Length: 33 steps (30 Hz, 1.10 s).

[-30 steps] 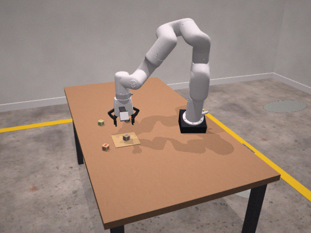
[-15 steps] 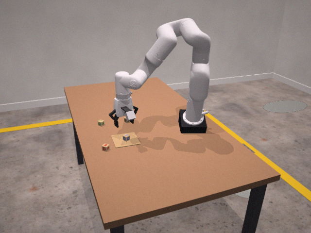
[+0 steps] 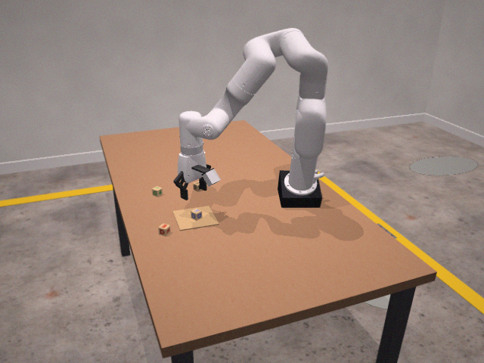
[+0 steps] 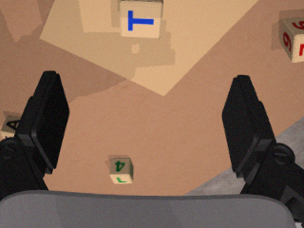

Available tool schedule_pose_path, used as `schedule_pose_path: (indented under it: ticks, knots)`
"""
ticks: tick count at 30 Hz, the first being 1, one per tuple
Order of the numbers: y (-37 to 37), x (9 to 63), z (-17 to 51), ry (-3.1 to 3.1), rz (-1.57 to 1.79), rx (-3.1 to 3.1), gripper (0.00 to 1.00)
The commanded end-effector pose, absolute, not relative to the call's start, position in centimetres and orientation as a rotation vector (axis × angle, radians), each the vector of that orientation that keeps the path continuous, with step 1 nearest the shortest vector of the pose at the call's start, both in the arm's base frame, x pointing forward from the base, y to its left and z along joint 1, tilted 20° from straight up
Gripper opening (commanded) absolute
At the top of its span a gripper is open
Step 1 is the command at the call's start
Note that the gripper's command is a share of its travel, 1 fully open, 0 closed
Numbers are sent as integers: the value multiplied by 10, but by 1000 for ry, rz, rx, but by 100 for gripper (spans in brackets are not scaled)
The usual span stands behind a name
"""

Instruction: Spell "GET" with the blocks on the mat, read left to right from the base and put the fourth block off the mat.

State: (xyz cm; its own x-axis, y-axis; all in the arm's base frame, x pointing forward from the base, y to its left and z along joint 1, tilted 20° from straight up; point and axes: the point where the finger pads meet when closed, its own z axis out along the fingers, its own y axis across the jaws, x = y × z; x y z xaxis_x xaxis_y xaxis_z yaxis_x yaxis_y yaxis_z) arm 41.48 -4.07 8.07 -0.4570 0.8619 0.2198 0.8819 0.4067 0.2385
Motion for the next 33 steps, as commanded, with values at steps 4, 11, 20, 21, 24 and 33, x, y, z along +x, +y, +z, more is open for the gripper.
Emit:
schedule_pose_path:
  ticks: [4, 11, 20, 21, 24, 33]
  knots:
    - [-42, 415, 81, -2763, -530, -1347, 100]
    - [-43, 415, 81, -2875, -535, -1154, 100]
    - [-43, 414, 81, -3009, -538, -870, 100]
    - [-43, 414, 81, -3022, -538, -838, 100]
    - [-43, 414, 81, -3059, -538, -741, 100]
    - [-44, 413, 80, -3148, -533, -452, 100]
